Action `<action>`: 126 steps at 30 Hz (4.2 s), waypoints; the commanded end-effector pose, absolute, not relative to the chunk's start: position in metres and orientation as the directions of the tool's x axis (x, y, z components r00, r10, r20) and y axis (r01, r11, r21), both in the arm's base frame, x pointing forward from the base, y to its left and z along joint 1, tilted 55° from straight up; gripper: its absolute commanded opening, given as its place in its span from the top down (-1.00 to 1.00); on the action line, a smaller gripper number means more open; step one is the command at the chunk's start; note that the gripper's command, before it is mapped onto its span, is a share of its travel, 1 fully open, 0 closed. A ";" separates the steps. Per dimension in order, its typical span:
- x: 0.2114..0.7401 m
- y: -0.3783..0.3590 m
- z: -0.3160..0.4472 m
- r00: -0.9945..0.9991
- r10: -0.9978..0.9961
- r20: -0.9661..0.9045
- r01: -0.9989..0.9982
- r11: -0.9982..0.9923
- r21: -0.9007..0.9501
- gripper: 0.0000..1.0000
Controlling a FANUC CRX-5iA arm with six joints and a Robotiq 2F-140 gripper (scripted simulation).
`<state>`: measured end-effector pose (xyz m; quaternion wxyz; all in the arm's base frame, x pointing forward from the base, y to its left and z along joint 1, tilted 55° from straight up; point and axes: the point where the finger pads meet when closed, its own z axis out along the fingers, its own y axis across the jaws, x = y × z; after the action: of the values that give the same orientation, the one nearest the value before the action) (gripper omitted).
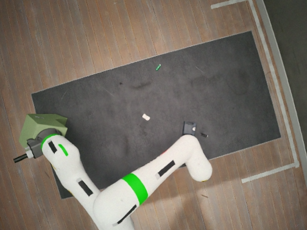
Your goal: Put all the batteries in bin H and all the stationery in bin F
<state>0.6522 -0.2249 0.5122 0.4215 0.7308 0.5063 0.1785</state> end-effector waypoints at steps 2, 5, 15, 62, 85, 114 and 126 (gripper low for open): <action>0.663 -0.215 0.520 0.480 0.873 -0.085 0.544 -0.220 0.810 0.49; 0.681 -0.201 0.532 0.530 0.848 -0.006 0.495 -0.303 0.814 0.49; 0.726 -0.164 0.563 0.631 0.747 0.210 0.341 -0.510 0.790 0.49; 0.778 -0.123 0.599 0.516 -0.266 0.815 -0.505 -0.862 0.039 0.49; 0.778 -0.123 0.598 0.484 -0.322 0.814 -0.541 -0.841 -0.011 0.49; 0.813 -0.145 0.568 0.484 -0.322 0.814 -0.541 -0.841 -0.011 0.49; 0.824 -0.152 0.559 0.484 -0.322 0.814 -0.541 -0.841 -0.011 0.49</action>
<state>0.8225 -0.1512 0.5604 0.1245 0.8523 -0.2532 0.4404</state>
